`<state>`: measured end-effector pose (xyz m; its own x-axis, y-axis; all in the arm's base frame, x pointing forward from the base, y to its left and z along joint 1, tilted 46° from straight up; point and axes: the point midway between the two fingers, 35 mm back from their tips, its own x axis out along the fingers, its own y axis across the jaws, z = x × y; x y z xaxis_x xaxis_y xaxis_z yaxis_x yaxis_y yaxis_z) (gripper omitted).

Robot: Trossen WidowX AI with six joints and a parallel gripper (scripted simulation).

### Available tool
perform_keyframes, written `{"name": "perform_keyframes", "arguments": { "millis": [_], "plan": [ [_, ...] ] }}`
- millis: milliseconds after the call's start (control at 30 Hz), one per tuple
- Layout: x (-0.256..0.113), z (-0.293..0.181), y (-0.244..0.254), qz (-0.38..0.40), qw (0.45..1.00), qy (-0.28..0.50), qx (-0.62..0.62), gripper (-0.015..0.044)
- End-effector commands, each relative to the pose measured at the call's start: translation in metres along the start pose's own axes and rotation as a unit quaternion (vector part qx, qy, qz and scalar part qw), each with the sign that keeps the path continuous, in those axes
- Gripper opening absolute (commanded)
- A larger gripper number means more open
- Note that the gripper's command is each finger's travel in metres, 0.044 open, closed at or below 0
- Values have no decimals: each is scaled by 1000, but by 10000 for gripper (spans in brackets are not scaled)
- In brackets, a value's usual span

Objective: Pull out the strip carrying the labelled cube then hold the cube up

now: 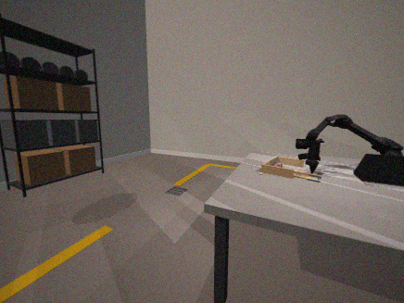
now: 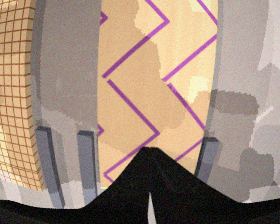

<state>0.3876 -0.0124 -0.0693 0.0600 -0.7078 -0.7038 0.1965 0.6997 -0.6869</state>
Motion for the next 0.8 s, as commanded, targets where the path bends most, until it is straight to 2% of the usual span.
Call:
{"name": "perform_keyframes", "arguments": {
  "millis": [0, 767],
  "plan": [
    [2, 1, -1, -2, 1000, -1, -1, 0],
    [3, -28, 1, -2, 1000, 0, -1, 0]
  ]
}}
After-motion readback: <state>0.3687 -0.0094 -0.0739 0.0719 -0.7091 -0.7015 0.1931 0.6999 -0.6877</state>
